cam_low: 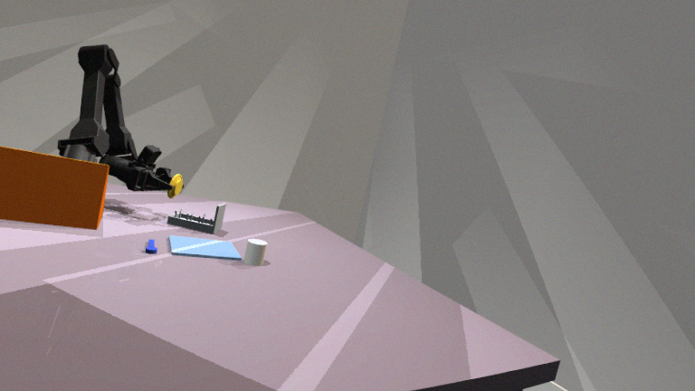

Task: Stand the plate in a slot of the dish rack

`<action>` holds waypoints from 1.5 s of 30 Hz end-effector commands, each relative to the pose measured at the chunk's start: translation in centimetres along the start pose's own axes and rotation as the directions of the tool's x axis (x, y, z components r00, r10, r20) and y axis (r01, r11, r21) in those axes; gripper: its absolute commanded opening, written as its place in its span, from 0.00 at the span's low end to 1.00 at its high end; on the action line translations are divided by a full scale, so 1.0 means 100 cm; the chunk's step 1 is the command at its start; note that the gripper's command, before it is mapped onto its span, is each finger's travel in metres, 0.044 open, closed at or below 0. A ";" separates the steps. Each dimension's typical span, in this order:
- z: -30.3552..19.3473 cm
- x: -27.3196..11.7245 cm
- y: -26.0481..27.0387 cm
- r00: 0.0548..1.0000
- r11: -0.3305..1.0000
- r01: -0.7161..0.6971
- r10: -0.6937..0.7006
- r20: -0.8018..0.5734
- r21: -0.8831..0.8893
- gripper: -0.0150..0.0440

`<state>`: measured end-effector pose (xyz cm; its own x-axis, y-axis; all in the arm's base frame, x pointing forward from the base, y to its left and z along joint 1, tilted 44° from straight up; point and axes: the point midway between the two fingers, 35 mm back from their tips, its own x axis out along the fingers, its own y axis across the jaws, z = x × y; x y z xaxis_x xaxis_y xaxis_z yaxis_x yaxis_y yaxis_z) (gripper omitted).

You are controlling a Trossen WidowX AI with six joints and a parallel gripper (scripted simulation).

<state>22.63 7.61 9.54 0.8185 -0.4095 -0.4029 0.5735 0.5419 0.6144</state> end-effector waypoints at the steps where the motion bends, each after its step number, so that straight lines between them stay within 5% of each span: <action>1: 0.001 -0.001 0.000 1.000 1.000 -0.010 0.010 0.008 0.006 0.25; 45: -0.041 0.048 0.006 1.000 0.999 -0.018 0.018 0.008 0.030 0.25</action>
<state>26.85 8.24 6.11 0.8284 -0.4055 -0.3865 0.5572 0.5260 0.6425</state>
